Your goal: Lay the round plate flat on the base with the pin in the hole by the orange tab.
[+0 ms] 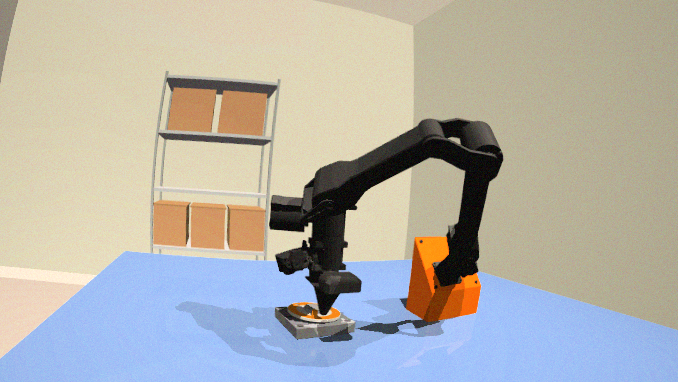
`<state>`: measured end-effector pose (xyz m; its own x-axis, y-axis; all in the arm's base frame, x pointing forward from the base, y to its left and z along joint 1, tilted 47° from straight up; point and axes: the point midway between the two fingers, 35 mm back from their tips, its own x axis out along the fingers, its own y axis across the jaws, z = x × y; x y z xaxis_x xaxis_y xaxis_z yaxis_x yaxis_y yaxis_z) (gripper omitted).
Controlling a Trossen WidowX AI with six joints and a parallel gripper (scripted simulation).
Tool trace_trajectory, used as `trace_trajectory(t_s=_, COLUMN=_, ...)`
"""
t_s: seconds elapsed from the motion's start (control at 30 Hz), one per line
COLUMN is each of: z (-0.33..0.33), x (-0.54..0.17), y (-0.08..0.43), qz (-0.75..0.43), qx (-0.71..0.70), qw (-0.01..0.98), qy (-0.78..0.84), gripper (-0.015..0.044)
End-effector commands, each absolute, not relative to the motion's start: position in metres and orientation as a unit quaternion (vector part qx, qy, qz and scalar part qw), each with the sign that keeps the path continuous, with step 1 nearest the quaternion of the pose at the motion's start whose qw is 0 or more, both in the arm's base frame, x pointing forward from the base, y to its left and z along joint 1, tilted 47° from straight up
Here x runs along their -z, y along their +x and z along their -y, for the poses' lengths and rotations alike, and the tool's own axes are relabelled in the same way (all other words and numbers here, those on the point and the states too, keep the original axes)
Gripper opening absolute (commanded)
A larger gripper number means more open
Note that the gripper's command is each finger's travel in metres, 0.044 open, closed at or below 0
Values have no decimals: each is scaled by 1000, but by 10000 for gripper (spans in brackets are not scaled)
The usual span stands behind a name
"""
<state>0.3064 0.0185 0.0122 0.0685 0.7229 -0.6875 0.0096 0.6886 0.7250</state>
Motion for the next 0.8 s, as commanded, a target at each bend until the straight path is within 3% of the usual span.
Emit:
trace_trajectory(t_s=0.0, z=-19, x=-13, y=312, qz=-627, qx=-266, qw=671, qy=294, gripper=0)
trace_trajectory(t_s=0.77, z=-11, x=-6, y=339, qz=-626, qx=-266, qw=671, qy=293, gripper=0)
